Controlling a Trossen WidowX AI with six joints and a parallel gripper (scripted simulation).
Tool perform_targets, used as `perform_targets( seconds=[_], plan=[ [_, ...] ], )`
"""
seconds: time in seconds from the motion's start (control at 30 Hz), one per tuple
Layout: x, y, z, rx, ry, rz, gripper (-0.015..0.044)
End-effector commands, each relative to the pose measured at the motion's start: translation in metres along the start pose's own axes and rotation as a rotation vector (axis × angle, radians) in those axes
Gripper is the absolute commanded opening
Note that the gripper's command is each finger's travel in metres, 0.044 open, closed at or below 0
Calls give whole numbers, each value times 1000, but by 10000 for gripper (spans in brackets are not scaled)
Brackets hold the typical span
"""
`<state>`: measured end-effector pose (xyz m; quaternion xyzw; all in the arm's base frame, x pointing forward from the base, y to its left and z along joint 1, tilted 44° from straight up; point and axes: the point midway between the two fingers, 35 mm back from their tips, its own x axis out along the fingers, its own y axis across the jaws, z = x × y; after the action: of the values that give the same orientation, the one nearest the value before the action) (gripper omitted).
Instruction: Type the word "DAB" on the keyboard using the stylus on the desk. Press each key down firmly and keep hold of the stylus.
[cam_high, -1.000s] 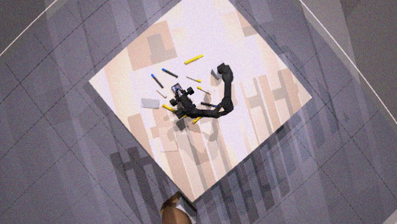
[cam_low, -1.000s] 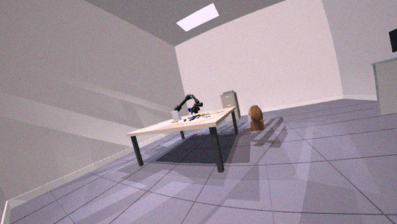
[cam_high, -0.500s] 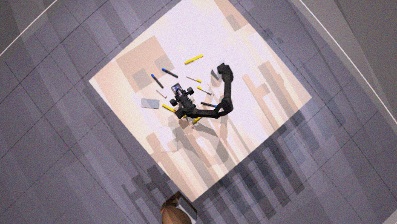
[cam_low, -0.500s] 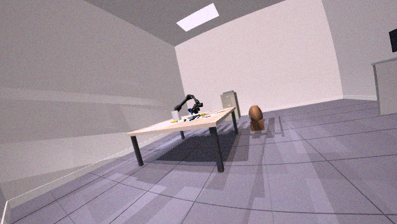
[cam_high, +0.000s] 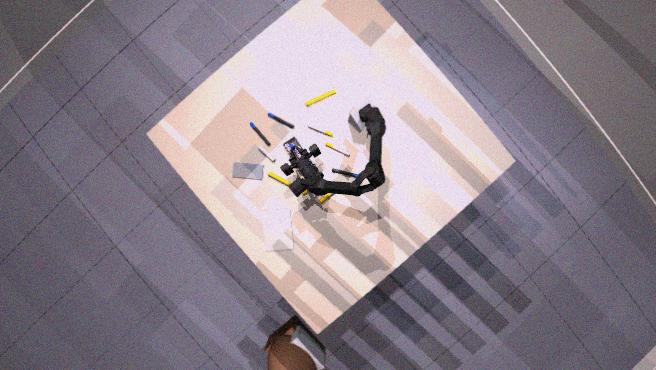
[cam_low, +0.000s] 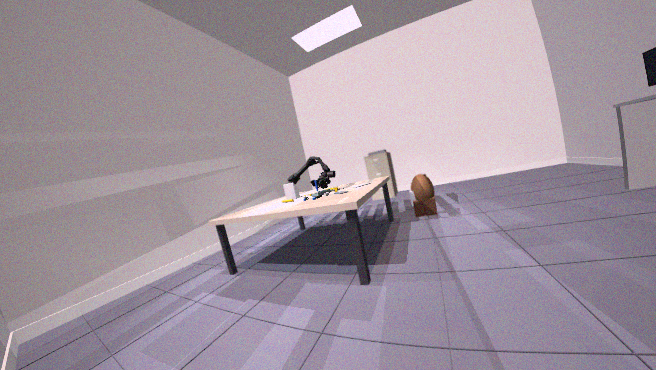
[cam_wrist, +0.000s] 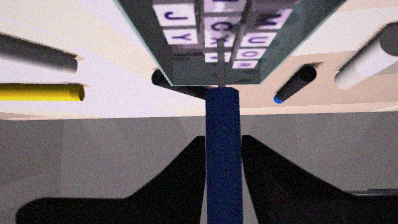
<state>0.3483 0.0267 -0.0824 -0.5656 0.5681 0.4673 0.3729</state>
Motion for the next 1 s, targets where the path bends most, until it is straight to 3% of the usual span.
perform_targets(
  seconds=[0.0,0.67,0.9,0.97],
  plan=[
    [1,0,1,3,-3,0,81],
    [-16,0,-30,13,-4,-1,85],
    [-16,0,-30,13,-4,-1,38],
    [-20,0,-28,13,-4,-1,0]
  ],
)
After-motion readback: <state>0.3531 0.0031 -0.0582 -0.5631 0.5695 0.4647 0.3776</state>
